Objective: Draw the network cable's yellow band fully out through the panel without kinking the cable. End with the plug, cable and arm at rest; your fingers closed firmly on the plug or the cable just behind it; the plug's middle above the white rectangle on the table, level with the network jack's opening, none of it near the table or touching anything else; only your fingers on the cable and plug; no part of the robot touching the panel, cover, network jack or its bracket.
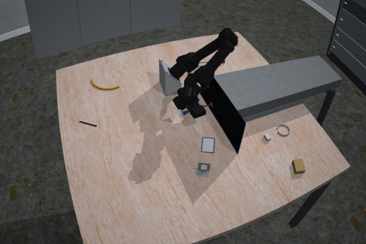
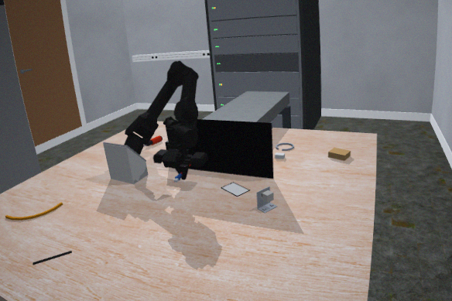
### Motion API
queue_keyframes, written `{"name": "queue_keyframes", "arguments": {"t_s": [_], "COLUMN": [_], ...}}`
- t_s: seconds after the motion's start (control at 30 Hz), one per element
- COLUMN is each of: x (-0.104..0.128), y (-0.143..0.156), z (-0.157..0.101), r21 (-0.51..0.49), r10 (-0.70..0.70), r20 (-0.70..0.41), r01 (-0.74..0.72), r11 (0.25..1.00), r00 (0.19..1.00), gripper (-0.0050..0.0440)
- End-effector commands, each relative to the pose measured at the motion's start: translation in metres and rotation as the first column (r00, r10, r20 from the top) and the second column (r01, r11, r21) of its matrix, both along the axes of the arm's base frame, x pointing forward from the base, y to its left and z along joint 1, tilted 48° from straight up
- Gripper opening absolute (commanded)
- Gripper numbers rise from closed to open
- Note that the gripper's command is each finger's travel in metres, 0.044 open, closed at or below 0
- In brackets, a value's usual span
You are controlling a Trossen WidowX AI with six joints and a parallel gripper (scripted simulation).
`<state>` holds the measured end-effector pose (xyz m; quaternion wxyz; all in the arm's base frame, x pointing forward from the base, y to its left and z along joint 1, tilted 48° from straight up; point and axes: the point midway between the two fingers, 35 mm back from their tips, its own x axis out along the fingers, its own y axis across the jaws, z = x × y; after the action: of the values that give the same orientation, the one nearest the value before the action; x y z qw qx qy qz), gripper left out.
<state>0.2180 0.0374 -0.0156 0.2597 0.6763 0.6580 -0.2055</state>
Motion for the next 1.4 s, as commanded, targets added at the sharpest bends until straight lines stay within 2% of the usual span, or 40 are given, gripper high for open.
{"name": "queue_keyframes", "arguments": {"t_s": [0.0, 1.37], "x": [0.006, 0.006], "y": [-0.026, -0.088], "z": [-0.019, -0.084], "r21": [-0.085, -0.088], "r10": [-0.013, -0.012], "r20": [0.006, 0.005], "r01": [0.013, 0.012], "r11": [0.996, 0.996], "r00": [1.0, 1.0], "gripper": [-0.005, -0.005]}}
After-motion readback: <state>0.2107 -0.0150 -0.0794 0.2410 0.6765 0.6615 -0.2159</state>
